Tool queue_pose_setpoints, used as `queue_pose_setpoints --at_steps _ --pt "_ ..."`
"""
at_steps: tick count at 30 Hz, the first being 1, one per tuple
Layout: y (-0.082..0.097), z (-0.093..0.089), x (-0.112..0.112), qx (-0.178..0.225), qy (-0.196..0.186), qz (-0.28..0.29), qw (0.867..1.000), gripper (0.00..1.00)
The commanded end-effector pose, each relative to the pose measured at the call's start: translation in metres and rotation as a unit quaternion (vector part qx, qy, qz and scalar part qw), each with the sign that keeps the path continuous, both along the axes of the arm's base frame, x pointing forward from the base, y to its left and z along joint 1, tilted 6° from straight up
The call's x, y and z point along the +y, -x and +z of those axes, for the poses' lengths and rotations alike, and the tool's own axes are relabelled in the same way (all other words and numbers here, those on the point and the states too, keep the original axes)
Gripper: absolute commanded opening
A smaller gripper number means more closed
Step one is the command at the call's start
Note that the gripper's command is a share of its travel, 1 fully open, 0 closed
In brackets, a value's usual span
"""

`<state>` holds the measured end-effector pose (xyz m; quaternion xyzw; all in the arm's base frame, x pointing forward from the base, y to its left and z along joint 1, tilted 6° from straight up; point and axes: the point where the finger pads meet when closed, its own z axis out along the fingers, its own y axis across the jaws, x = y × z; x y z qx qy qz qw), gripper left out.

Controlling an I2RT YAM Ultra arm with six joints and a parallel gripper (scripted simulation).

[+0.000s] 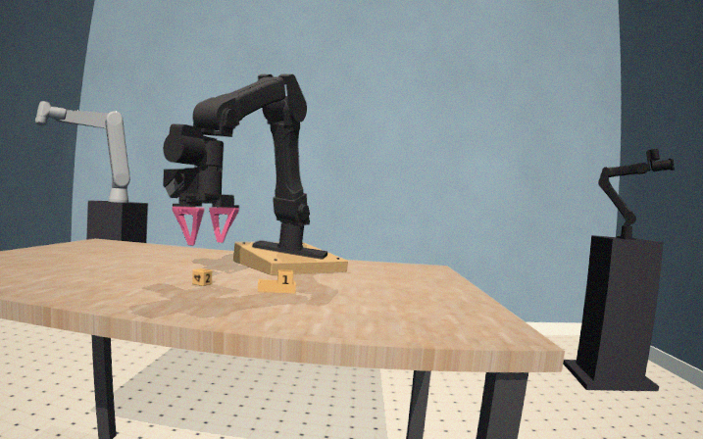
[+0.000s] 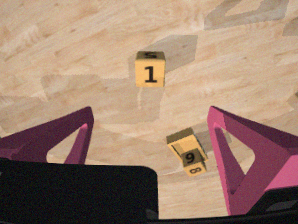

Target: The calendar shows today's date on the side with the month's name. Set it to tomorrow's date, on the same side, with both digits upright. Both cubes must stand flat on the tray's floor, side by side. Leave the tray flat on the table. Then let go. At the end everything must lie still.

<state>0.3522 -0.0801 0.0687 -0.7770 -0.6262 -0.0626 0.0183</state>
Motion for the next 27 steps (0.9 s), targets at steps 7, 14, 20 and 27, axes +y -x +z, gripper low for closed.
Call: queue_pose_setpoints --at_steps 7,14,20,27 --pt "0.0013 0.0104 -0.008 -0.008 0.022 -0.012 1.0 1.0" --pt "0.0013 0.0104 -0.008 -0.009 0.022 -0.01 1.0 1.0" --pt "0.0012 0.0105 -0.0081 -0.01 0.023 0.004 1.0 1.0" --pt "0.0011 0.0112 -0.0083 -0.014 0.027 0.049 0.998 1.0"
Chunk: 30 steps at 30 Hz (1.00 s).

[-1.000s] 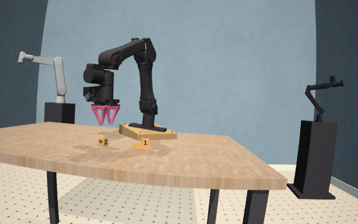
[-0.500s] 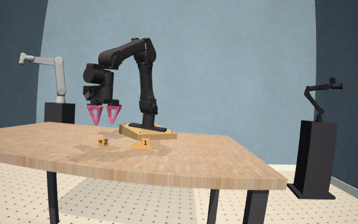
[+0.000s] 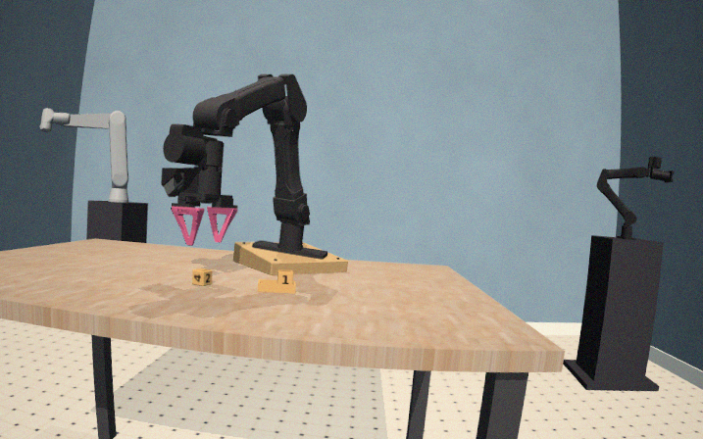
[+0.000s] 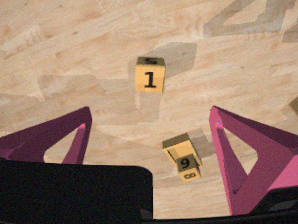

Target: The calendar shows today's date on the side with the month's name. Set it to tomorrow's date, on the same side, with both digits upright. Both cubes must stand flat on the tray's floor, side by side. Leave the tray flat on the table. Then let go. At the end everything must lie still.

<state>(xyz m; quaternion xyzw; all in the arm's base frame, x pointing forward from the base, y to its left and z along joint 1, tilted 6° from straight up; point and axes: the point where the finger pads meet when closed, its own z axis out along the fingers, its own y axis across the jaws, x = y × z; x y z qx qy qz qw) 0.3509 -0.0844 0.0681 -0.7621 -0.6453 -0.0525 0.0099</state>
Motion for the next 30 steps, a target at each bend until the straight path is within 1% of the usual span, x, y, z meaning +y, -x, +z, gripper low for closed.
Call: queue_pose_setpoints --at_steps 1,4,7,8,9,10,11,12,13,15,17,18,19,20,24,25,26,27,29,30 --pt "-0.0003 0.012 -0.0041 -0.016 0.014 0.04 0.999 1.0" --pt "-0.0005 0.0128 -0.0043 -0.02 0.019 0.096 0.995 1.0" --pt "-0.0007 0.0139 -0.0046 -0.026 0.024 0.164 0.986 1.0" --pt "-0.0008 0.014 -0.0046 -0.026 0.025 0.17 0.985 1.0" --pt "-0.0011 0.0145 -0.0048 -0.029 0.027 0.198 0.979 1.0" --pt "-0.0011 0.0145 -0.0048 -0.029 0.027 0.198 0.979 1.0" --pt "-0.0019 0.015 -0.0051 -0.032 0.03 0.228 0.973 1.0" --pt "-0.0021 0.0153 -0.0053 -0.034 0.032 0.246 0.968 1.0" --pt "-0.0023 0.0155 -0.0054 -0.035 0.033 0.259 0.965 1.0" --pt "-0.0023 0.0155 -0.0054 -0.035 0.033 0.259 0.965 1.0" --pt "-0.0032 0.0165 -0.0058 -0.04 0.039 0.318 0.946 1.0" --pt "-0.0033 0.0167 -0.0059 -0.041 0.04 0.326 0.944 1.0" --pt "-0.0037 0.0171 -0.0061 -0.043 0.042 0.349 0.935 1.0" --pt "-0.0039 0.0173 -0.0062 -0.044 0.044 0.361 0.931 1.0" --pt "-0.005 0.0185 -0.0067 -0.05 0.051 0.429 0.9 1.0" --pt "-0.0051 0.0186 -0.0067 -0.05 0.051 0.432 0.899 1.0" --pt "-0.0053 0.0188 -0.0069 -0.052 0.053 0.459 0.885 1.0" --pt "-0.0053 0.0188 -0.007 -0.053 0.054 0.469 0.88 1.0" --pt "-0.0053 0.0189 -0.0071 -0.055 0.057 0.504 0.86 1.0" --pt "-0.0053 0.0189 -0.0071 -0.055 0.057 0.505 0.859 1.0"
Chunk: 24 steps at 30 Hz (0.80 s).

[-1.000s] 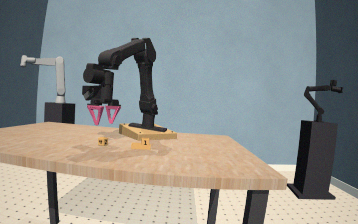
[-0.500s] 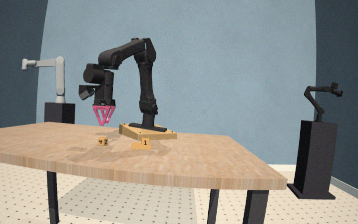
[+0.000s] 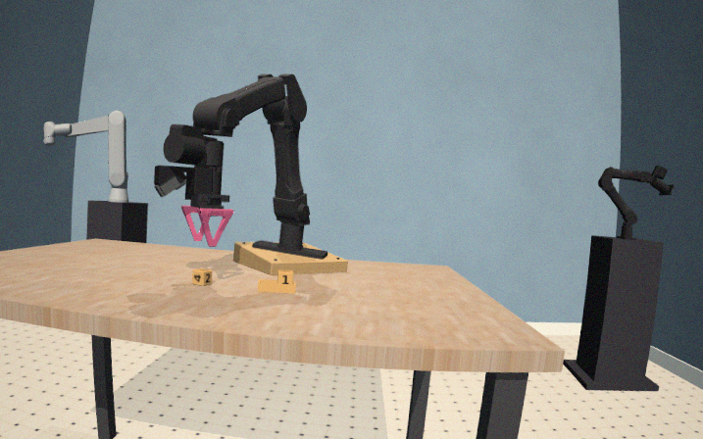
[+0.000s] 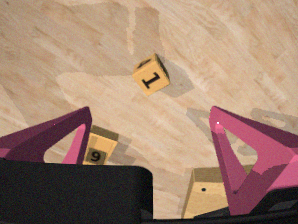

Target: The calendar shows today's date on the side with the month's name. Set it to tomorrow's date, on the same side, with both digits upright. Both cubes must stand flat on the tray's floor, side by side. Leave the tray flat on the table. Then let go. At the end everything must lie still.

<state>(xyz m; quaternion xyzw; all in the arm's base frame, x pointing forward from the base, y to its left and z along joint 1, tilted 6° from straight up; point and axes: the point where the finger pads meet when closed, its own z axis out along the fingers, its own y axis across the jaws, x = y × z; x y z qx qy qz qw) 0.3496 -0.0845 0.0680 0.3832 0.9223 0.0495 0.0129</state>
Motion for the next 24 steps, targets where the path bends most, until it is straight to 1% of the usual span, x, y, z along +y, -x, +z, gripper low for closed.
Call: queue_pose_setpoints --at_steps 1,2,3,4,5,6,7,8,10,11,12,15,16,17,19,20,21,22,23,24 --pt "-0.0065 0.019 -0.0069 -0.029 0.018 0.059 0.998 1.0" --pt "-0.0065 0.019 -0.0069 -0.029 0.018 0.059 0.998 1.0" --pt "-0.0069 0.0192 -0.0071 -0.033 0.022 0.101 0.994 1.0" --pt "-0.0067 0.0192 -0.0071 -0.034 0.024 0.126 0.991 1.0" --pt "-0.0066 0.0193 -0.0071 -0.035 0.025 0.143 0.989 1.0" --pt "-0.0066 0.0193 -0.0071 -0.035 0.025 0.144 0.989 1.0" --pt "-0.0066 0.0194 -0.0071 -0.038 0.028 0.175 0.983 1.0" --pt "-0.0066 0.0194 -0.0071 -0.038 0.029 0.187 0.981 1.0" --pt "-0.0066 0.0195 -0.0071 -0.041 0.032 0.226 0.973 1.0" --pt "-0.0066 0.0195 -0.0071 -0.041 0.032 0.23 0.972 1.0" --pt "-0.0067 0.0196 -0.0072 -0.043 0.035 0.258 0.965 1.0" --pt "-0.0066 0.0197 -0.0073 -0.046 0.039 0.308 0.949 1.0" --pt "-0.0066 0.0198 -0.0073 -0.047 0.039 0.315 0.947 1.0" --pt "-0.0066 0.0198 -0.0073 -0.049 0.041 0.34 0.938 1.0" --pt "-0.0066 0.0198 -0.0073 -0.049 0.041 0.34 0.938 1.0" --pt "-0.0066 0.0199 -0.0073 -0.05 0.043 0.356 0.932 1.0" --pt "-0.0069 0.02 -0.0074 -0.052 0.046 0.393 0.917 1.0" --pt "-0.0069 0.02 -0.0074 -0.053 0.046 0.396 0.915 1.0" --pt "-0.0066 0.0201 -0.0073 -0.054 0.048 0.423 0.903 1.0" --pt "-0.0065 0.0201 -0.0073 -0.054 0.049 0.436 0.897 1.0"
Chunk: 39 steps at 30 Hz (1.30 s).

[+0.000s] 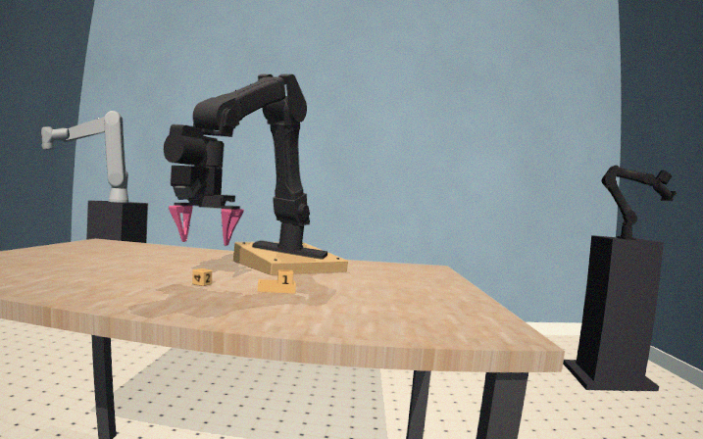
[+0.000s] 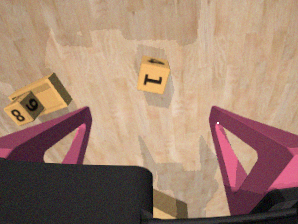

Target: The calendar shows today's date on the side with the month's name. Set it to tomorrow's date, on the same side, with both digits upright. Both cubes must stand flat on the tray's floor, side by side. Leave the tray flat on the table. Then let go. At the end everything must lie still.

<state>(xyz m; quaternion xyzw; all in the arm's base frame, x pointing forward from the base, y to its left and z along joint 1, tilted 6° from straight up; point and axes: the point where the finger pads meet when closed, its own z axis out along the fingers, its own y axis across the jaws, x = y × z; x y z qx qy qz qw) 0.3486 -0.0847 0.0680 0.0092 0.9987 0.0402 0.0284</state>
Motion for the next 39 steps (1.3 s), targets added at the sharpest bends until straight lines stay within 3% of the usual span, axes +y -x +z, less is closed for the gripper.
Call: queue_pose_setpoints --at_steps 1,8,9,12,14,23,27,29,34,39 --pt "-0.0074 0.0202 -0.0071 -0.035 0.018 0.089 0.995 1.0" --pt "-0.0075 0.0205 -0.0073 -0.042 0.027 0.193 0.98 1.0" --pt "-0.0072 0.0206 -0.0073 -0.043 0.029 0.224 0.973 1.0" --pt "-0.0072 0.0206 -0.0072 -0.044 0.029 0.232 0.971 1.0" --pt "-0.0074 0.0208 -0.0074 -0.049 0.035 0.294 0.954 1.0" --pt "-0.0069 0.0211 -0.0073 -0.056 0.045 0.428 0.901 1.0" --pt "-0.0067 0.0213 -0.0072 -0.06 0.05 0.499 0.863 1.0" --pt "-0.0067 0.0213 -0.0072 -0.06 0.05 0.499 0.863 1.0" --pt "-0.0063 0.0215 -0.0071 -0.064 0.056 0.578 0.812 1.0" --pt "-0.0074 0.0218 -0.0074 -0.067 0.06 0.614 0.784 1.0"
